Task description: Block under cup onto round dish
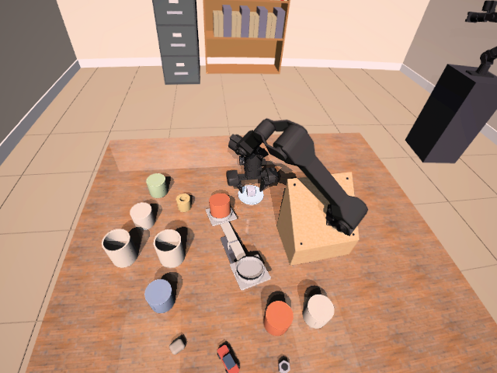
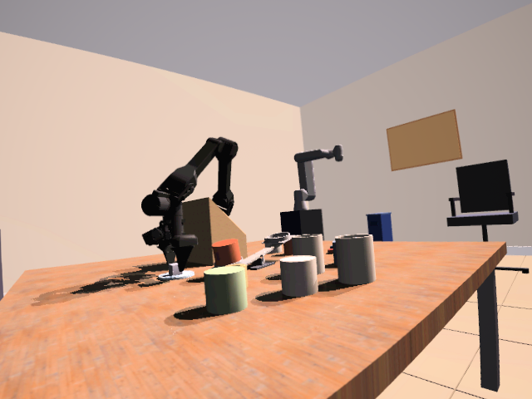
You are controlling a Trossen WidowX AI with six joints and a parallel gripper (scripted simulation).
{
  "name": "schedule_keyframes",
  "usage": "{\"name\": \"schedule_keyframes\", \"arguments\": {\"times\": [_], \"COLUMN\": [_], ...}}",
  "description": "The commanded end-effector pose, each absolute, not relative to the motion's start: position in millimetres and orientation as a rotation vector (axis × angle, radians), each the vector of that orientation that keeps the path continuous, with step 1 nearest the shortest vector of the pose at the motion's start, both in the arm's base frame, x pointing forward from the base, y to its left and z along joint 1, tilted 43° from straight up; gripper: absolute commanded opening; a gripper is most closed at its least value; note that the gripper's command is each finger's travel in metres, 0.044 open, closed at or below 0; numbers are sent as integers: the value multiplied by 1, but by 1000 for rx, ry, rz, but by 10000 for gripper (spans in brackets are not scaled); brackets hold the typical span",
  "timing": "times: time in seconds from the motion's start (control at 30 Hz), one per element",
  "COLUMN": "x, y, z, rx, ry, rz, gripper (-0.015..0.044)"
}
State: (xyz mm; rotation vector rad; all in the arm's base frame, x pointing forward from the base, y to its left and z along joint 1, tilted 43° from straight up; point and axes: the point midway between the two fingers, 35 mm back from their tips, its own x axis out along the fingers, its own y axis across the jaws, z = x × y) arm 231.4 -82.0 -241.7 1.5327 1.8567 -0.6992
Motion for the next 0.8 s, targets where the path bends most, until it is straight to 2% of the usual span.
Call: {"name": "schedule_keyframes", "arguments": {"times": [0.0, 0.1, 0.27, 0.4, 0.77], "x": [234, 238, 238, 239, 239], "y": [-91, -117, -121, -146, -147], "z": [-233, -201, -197, -167, -165], "rx": [1533, 1538, 1539, 1548, 1549], "ry": [1856, 1856, 1856, 1855, 1855], "rz": [-700, -705, -706, -713, -713], "gripper": [440, 440, 440, 440, 440]}}
